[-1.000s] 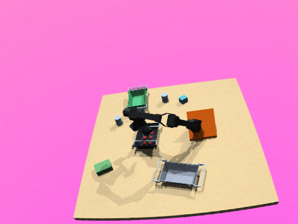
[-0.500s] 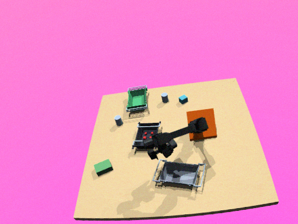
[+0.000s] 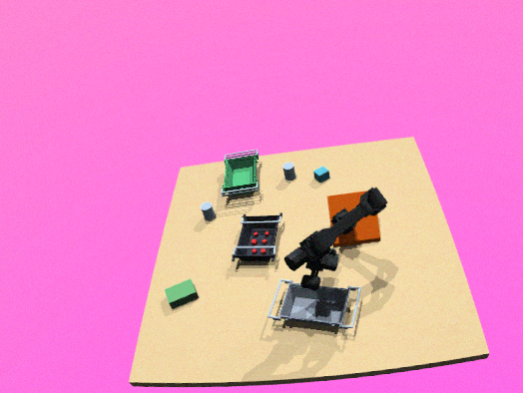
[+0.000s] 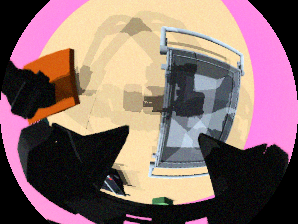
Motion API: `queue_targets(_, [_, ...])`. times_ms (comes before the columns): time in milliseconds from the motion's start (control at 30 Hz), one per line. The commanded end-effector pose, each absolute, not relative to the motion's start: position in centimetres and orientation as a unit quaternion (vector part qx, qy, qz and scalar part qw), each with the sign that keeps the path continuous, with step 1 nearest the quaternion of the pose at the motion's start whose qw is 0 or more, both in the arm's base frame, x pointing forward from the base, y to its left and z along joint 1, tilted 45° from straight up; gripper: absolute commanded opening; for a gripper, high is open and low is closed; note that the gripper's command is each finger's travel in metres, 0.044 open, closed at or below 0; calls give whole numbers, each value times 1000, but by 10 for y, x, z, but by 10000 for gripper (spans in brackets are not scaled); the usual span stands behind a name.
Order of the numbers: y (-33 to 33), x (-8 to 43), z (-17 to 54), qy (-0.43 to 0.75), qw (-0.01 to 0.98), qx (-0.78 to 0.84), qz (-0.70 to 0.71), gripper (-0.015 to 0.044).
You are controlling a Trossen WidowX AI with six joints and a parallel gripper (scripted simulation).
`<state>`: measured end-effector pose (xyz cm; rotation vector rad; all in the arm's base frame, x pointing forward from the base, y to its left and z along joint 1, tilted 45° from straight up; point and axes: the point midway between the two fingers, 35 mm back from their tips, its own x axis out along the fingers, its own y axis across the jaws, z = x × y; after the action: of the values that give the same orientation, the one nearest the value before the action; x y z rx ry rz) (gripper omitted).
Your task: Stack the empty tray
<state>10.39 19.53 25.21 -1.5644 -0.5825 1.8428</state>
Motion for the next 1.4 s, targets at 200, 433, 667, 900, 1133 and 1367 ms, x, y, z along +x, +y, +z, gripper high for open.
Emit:
queue_targets(200, [210,103,235,-227,313,-598,702,440])
queue_targets(433, [227,102,219,-227,312,-598,702,440])
queue_targets(667, [244,98,202,-228,314,-597,702,440])
queue_targets(900, [255,94,192,-229,317,-596,702,440])
queue_targets(1133, [255,94,192,-229,317,-596,702,425])
queue_targets(1367, [255,94,192,-229,317,-596,702,323])
